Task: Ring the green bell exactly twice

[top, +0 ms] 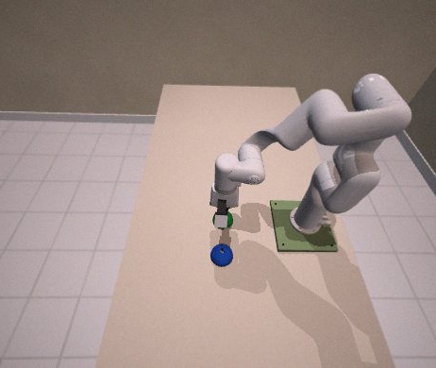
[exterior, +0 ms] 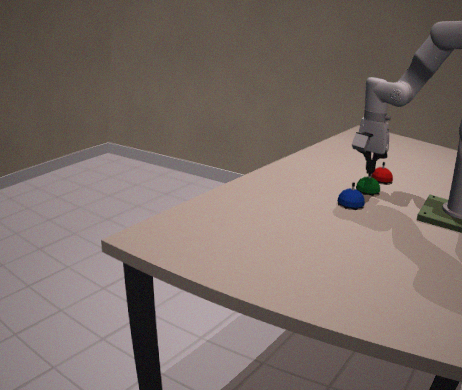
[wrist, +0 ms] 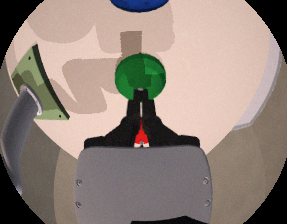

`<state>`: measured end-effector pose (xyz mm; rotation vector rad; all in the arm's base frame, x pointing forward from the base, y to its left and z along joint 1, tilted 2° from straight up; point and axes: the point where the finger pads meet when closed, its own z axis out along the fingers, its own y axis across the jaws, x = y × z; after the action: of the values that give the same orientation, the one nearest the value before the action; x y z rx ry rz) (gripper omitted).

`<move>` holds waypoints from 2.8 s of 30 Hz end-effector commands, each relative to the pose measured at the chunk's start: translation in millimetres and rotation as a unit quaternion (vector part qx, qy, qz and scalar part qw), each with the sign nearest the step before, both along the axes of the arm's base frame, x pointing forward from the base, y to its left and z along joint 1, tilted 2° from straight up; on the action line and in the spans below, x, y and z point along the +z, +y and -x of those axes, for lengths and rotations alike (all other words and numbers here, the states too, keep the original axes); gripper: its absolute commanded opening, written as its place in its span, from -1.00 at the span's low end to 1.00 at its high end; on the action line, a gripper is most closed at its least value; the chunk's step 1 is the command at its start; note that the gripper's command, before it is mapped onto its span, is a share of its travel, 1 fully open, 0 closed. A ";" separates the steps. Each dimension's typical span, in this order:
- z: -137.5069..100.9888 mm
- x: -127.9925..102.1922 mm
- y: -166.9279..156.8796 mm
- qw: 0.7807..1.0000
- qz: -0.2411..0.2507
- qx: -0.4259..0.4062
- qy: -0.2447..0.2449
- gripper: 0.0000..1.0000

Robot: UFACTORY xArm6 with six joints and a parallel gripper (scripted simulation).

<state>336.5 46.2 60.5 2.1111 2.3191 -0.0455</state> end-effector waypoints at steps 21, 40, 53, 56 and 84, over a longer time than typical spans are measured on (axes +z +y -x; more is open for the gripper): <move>-0.4 -0.8 0.0 1.000 0.000 0.000 -0.001 -1.00; -0.5 9.3 0.3 1.000 0.000 0.000 -0.001 -1.00; -1.0 37.9 1.0 1.000 0.000 0.000 -0.001 -1.00; -1.1 46.4 1.2 1.000 0.000 0.000 -0.001 -1.00; -1.4 69.2 1.8 1.000 0.000 0.000 -0.001 -1.00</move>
<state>336.6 47.8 128.3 2.1122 2.3205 -0.0490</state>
